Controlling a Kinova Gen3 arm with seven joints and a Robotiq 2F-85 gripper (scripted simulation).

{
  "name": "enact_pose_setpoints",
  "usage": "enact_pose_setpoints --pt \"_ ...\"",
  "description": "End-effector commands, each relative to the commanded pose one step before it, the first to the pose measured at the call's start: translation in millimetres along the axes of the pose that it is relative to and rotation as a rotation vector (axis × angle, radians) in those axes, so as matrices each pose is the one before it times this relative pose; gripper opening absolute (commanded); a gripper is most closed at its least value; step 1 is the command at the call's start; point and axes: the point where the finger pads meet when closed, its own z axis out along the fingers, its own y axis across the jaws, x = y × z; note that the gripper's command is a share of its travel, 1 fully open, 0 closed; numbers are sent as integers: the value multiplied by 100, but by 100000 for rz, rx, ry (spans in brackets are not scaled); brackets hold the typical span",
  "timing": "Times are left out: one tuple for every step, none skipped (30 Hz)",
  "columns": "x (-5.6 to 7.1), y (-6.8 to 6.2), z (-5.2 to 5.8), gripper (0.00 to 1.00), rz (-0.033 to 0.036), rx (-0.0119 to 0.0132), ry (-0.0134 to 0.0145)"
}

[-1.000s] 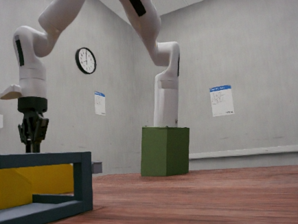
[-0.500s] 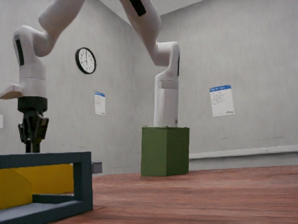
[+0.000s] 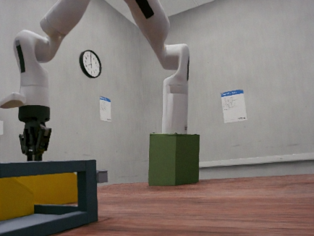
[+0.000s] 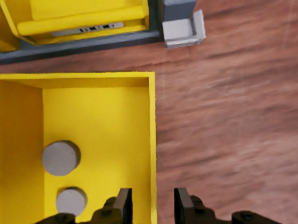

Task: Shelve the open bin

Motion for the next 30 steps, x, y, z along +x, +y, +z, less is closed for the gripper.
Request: enact_pose_setpoints --pt "52 34 -50 35 22 -55 153" --pt "0 0 0 35 0 0 0" --pt "0 0 0 35 0 0 0" --pt "0 0 0 35 0 0 0" --pt "0 0 0 35 0 0 0" --pt "0 0 0 35 0 0 0" --pt "3 -3 196 35 -3 3 6" --pt "0 0 200 35 1 -1 -1" --pt "0 0 200 35 1 -1 -1" --pt "0 0 200 35 1 -1 -1" --pt "0 0 200 35 1 -1 -1" --pt "0 0 0 35 0 0 0" --pt "0 0 0 35 0 0 0" --pt "0 0 0 35 0 0 0" --pt "0 0 0 35 0 0 0" --pt "0 0 0 35 0 0 0" --pt "0 0 0 35 0 0 0" --pt "0 0 0 35 0 0 0" --pt "0 0 0 35 0 0 0" --pt "0 0 0 35 0 0 0" --pt "0 0 0 35 0 0 0" --pt "0 0 0 35 0 0 0" --pt "0 0 0 35 0 0 0" --pt "2 -2 296 35 -3 3 6" --pt "-1 1 300 35 1 -1 -2" --pt "-1 1 300 35 1 -1 -2" --pt "-1 1 300 35 1 -1 -2" --pt "-1 1 300 35 1 -1 -2" --pt "0 0 0 35 0 0 0" --pt "0 0 0 35 0 0 0"
